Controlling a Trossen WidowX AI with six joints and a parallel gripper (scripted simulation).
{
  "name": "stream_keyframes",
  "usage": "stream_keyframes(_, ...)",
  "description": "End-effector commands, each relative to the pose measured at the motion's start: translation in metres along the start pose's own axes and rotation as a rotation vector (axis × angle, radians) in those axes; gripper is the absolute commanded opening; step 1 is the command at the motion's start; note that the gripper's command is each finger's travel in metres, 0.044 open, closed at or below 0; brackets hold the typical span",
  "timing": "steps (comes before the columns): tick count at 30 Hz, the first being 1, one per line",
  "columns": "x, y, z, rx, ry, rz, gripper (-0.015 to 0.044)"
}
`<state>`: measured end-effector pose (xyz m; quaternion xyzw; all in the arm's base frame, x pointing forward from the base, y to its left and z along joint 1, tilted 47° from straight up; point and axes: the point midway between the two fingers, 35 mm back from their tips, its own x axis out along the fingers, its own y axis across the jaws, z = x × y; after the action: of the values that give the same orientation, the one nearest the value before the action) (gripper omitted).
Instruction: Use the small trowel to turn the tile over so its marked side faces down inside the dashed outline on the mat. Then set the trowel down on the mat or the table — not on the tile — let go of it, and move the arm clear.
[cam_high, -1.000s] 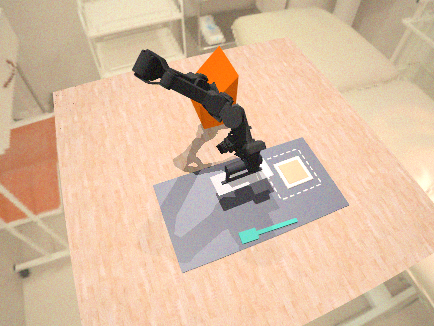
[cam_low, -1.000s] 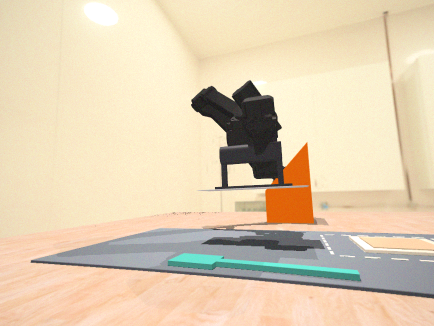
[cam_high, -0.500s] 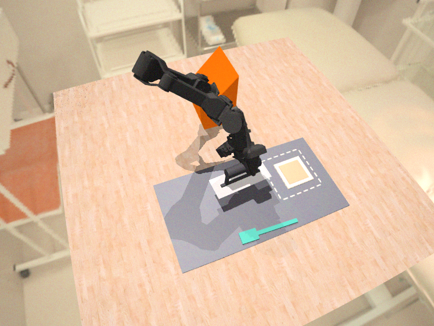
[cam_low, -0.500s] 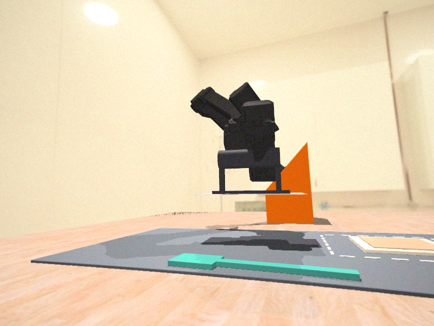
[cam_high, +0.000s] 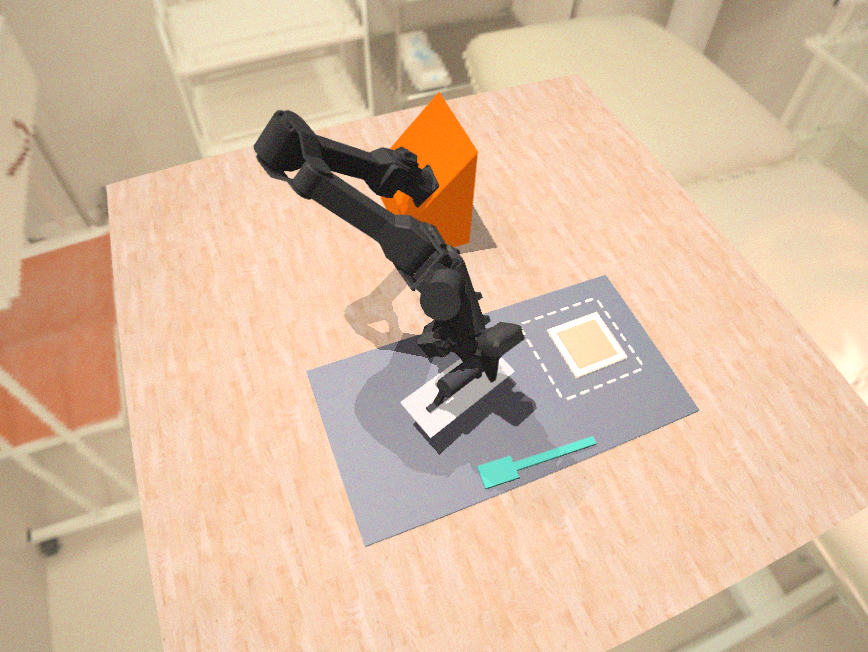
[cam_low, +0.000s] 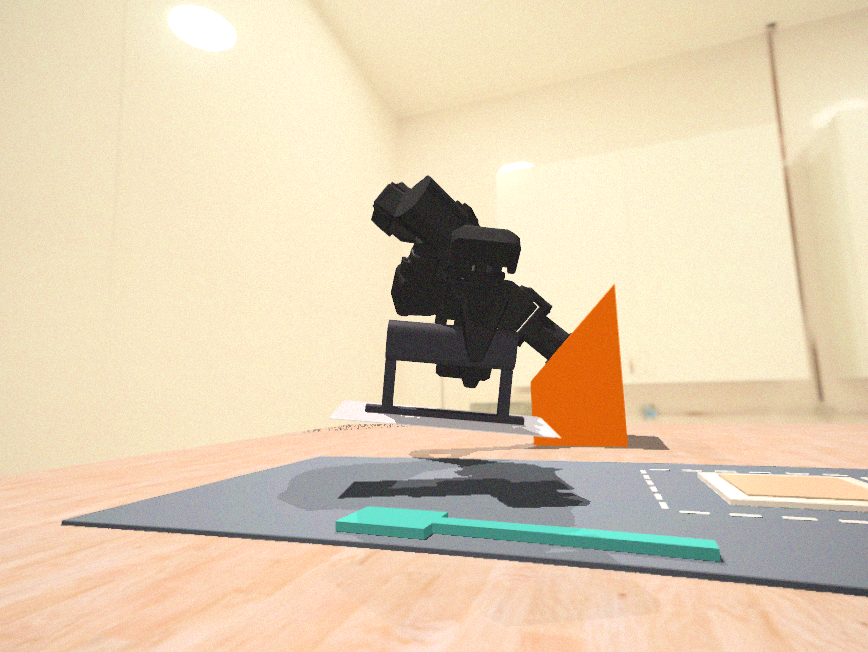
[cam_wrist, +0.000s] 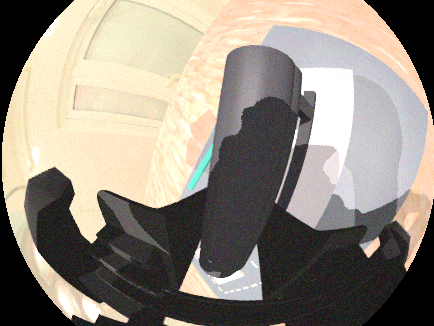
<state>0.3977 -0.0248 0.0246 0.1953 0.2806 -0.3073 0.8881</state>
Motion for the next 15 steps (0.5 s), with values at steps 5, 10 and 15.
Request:
stream_keyframes(5, 0.01, -0.012, 0.021, -0.15, 0.12, -0.021, 0.0)
stream_keyframes(10, 0.014, -0.024, 0.034, -0.24, 0.209, -0.029, 0.0)
stream_keyframes(15, 0.015, -0.034, 0.047, -0.324, 0.298, -0.025, 0.0)
